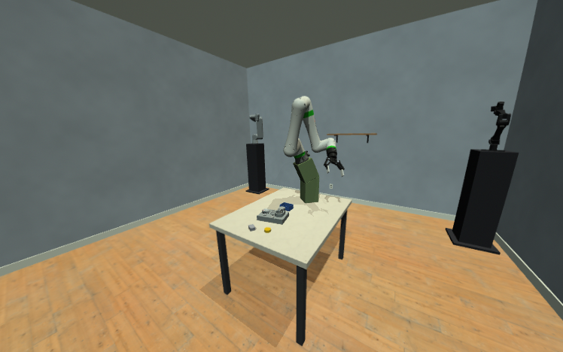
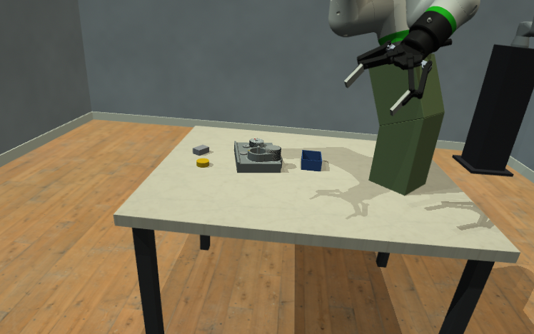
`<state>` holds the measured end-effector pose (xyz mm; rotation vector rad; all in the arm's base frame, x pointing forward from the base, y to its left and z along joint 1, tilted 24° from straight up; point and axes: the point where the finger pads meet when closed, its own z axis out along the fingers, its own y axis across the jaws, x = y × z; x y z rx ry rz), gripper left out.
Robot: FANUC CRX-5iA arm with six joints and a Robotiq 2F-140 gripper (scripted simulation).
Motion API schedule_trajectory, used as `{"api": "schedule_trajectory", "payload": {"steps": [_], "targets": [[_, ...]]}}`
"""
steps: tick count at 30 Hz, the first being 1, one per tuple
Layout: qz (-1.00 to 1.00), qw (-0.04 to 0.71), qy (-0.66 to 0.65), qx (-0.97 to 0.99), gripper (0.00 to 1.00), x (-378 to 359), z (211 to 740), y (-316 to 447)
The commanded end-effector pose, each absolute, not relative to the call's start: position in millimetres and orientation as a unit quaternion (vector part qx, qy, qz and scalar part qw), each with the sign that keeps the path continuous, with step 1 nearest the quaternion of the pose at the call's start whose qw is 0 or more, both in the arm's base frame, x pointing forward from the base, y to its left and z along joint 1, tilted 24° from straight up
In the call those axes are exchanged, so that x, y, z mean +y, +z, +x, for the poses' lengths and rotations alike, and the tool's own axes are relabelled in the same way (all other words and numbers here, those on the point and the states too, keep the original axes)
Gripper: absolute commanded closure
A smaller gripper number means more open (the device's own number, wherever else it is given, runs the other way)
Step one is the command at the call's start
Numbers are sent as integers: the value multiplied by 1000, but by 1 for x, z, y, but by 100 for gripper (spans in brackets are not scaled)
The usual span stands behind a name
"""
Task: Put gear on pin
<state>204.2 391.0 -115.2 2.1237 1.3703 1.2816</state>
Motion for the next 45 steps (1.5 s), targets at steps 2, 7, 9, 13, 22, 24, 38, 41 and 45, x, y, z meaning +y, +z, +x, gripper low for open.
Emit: {"api": "schedule_trajectory", "payload": {"steps": [2, 7, 9, 13, 22, 24, 38, 41, 45], "targets": [[741, 153, 447, 478, 0, 391, 204, -115], [741, 153, 447, 478, 0, 391, 204, -115], [741, 153, 447, 478, 0, 391, 204, -115], [741, 153, 447, 478, 0, 391, 204, -115], [753, 151, 445, 460, 0, 388, 211, -116], [772, 147, 442, 433, 0, 384, 221, -117], [907, 104, 404, 47, 0, 279, 369, -133], [911, 99, 400, -36, 0, 246, 396, -135], [904, 85, 398, -131, 0, 206, 425, -135]]}}
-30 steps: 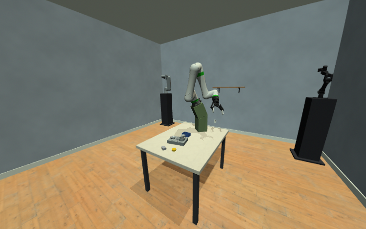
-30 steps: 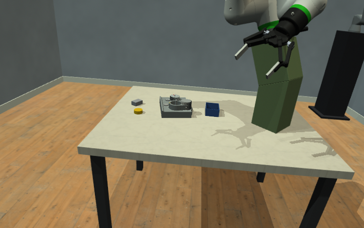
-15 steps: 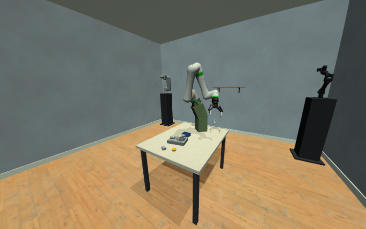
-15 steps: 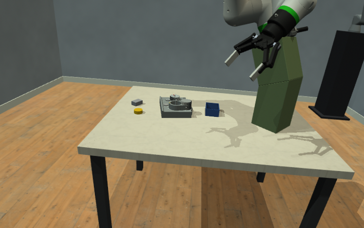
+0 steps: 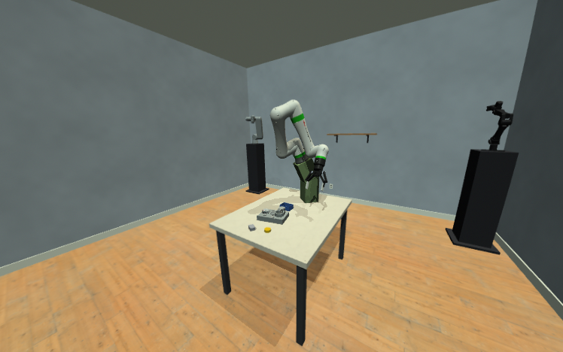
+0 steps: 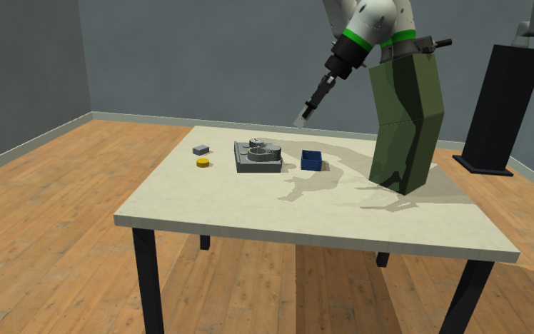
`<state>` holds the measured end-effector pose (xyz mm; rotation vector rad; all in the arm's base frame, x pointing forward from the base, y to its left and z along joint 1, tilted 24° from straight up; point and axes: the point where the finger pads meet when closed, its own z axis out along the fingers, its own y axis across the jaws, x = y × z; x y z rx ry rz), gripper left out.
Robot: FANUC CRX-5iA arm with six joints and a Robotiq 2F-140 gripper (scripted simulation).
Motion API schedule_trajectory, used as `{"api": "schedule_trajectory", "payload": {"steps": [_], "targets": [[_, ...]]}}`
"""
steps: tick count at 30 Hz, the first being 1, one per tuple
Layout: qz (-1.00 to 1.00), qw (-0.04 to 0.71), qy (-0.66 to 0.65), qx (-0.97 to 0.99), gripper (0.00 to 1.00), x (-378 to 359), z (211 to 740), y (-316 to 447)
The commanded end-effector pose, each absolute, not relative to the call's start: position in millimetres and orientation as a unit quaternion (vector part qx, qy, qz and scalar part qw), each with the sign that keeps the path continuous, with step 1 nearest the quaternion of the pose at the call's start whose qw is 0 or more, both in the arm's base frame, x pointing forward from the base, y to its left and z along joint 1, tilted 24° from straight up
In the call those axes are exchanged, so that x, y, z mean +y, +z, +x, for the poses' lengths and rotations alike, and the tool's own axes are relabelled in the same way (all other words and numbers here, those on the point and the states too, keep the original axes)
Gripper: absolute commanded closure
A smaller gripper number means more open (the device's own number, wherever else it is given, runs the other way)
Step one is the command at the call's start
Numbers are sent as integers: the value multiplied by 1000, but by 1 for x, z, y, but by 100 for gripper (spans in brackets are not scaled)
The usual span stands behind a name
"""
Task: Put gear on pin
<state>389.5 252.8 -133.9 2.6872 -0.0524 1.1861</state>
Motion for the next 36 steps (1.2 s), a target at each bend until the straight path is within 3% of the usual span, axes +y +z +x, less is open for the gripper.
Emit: {"api": "schedule_trajectory", "payload": {"steps": [1, 23, 32, 36], "targets": [[900, 82, 398, -155, 0, 196, 432, -134], [712, -8, 380, -591, 0, -25, 531, -111], [522, -60, 337, -782, 0, -152, 579, -93], [432, -84, 312, -842, 0, -153, 579, -93]]}}
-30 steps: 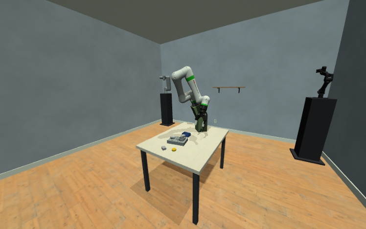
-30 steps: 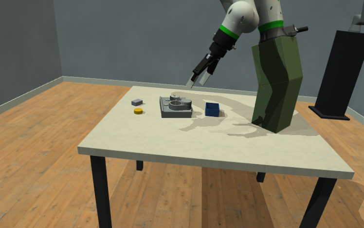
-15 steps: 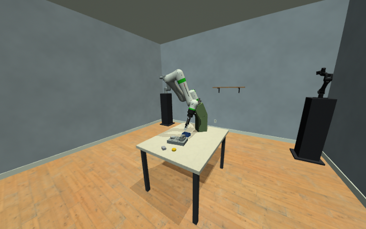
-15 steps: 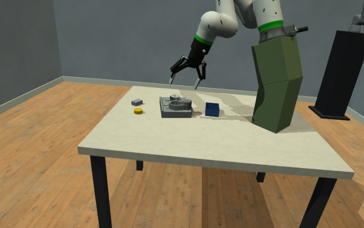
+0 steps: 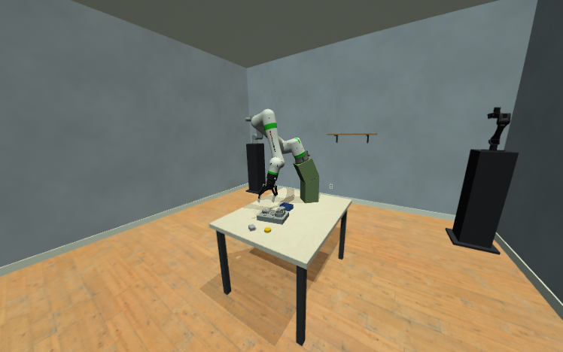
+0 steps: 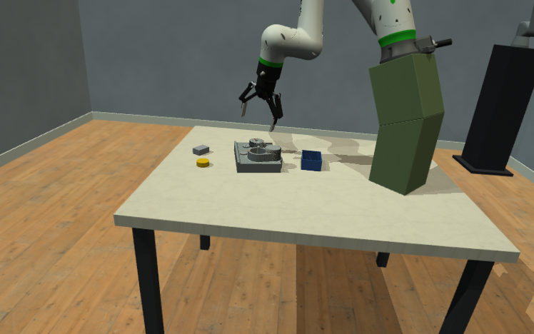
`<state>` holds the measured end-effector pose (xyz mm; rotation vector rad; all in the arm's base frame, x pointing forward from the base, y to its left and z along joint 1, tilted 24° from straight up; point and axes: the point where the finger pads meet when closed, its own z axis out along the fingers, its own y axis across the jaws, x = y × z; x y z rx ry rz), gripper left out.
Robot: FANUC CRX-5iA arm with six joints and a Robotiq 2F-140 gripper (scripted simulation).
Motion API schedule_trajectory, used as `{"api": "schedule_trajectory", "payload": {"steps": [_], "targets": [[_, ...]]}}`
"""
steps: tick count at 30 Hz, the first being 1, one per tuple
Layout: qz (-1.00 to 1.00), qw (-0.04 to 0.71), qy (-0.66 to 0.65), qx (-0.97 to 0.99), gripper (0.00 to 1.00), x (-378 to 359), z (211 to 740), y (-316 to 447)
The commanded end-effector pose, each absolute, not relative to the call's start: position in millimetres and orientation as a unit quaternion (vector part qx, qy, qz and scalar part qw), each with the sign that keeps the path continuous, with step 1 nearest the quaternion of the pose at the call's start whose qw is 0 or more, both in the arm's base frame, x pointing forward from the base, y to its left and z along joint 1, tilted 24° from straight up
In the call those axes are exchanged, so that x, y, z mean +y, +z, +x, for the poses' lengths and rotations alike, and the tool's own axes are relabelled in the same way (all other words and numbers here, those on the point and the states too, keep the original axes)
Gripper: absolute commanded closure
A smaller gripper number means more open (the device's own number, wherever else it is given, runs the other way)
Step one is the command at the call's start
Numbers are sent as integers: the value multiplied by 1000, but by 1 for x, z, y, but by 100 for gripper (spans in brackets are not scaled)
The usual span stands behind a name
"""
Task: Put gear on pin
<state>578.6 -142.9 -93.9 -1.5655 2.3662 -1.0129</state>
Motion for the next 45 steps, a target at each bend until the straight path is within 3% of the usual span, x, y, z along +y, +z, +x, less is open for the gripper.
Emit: {"api": "schedule_trajectory", "payload": {"steps": [1, 22, 45], "targets": [[-406, 89, -305, 857, 0, -153, 579, -93], [117, 168, -122, 971, 0, -153, 579, -93], [117, 168, -122, 971, 0, -153, 579, -93]]}}
